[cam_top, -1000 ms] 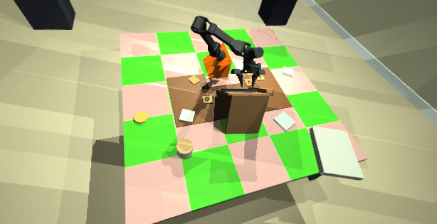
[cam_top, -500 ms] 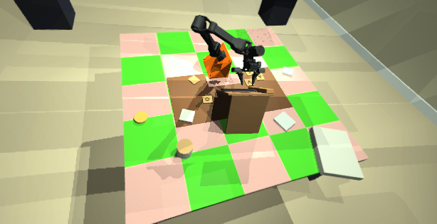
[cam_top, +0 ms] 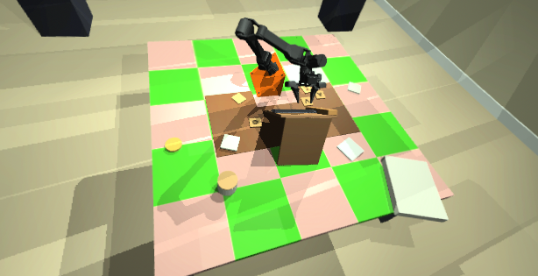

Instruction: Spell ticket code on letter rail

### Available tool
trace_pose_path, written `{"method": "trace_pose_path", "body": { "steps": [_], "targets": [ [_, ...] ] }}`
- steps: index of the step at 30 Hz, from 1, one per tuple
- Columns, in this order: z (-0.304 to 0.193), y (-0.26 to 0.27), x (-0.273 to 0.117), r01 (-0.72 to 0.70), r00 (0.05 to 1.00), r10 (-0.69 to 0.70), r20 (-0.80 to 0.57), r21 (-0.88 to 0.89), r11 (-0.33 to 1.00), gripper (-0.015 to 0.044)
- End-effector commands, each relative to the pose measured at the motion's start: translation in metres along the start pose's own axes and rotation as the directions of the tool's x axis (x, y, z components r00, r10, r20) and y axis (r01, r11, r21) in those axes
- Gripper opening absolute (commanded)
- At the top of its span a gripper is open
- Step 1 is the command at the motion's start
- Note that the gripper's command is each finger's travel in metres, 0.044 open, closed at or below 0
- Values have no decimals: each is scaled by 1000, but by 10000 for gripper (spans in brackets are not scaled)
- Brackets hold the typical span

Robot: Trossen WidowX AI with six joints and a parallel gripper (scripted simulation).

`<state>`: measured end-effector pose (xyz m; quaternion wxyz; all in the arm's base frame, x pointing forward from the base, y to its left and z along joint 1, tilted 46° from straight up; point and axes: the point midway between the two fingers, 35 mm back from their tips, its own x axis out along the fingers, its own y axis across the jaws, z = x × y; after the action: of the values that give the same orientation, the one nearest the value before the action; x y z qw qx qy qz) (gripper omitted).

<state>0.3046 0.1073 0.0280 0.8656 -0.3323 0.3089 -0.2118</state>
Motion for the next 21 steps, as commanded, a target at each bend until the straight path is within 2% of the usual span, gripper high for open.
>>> {"method": "trace_pose_path", "body": {
  "steps": [1, 15, 21],
  "targets": [
    [2, -1, -3, 2, 1000, -2, 3, 8, 1000, 295],
    [4, -2, -7, 2, 1000, -2, 3, 8, 1000, 295],
    [2, -1, -6, 0, 1000, 0, 0, -1, 1000, 138]
  ]
}}
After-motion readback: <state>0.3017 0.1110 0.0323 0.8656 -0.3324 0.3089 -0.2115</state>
